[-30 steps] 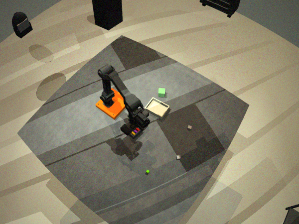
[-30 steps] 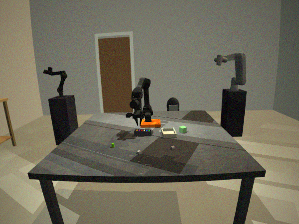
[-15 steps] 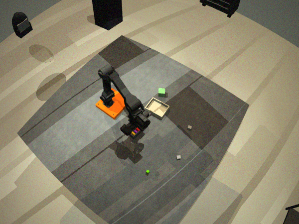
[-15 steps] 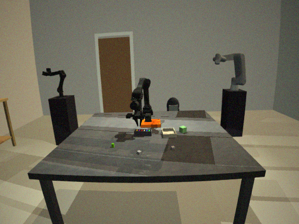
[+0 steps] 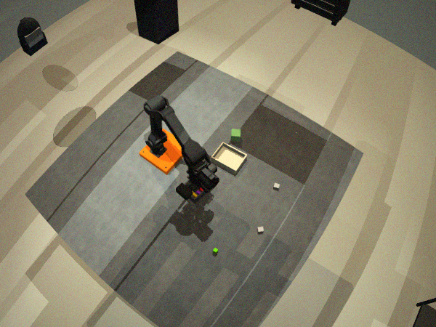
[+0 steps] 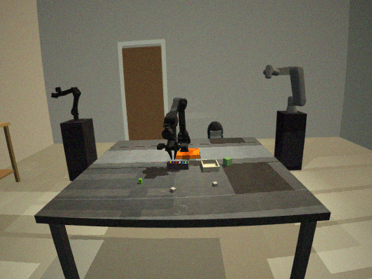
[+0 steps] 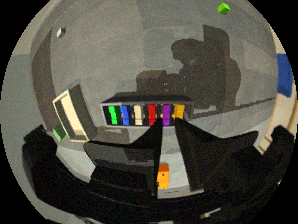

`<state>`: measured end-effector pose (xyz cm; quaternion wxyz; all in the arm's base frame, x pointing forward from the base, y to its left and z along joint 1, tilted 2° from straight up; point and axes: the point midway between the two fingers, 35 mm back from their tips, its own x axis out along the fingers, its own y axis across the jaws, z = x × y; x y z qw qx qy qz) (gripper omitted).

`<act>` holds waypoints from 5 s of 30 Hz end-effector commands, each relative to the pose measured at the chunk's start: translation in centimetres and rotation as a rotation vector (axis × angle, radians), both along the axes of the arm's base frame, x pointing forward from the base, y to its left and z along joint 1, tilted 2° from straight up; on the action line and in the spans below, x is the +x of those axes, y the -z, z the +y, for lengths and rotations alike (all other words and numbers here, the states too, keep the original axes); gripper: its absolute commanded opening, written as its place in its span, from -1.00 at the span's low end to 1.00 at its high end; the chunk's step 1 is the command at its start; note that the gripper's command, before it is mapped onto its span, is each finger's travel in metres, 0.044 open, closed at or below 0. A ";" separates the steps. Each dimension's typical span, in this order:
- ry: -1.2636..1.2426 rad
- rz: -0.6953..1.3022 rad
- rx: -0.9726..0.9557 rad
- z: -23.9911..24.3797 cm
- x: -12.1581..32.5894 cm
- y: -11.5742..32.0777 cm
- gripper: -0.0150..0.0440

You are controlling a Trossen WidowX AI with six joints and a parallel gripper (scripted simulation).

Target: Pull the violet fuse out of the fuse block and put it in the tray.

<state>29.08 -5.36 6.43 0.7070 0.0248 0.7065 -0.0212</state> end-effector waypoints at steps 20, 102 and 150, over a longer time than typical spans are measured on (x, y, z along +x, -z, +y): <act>0.004 0.010 -0.004 0.0 -0.2 1.5 -0.24; 0.001 0.008 0.000 0.1 -0.1 1.3 -0.49; 0.004 0.009 -0.004 0.1 -0.1 -1.1 -0.49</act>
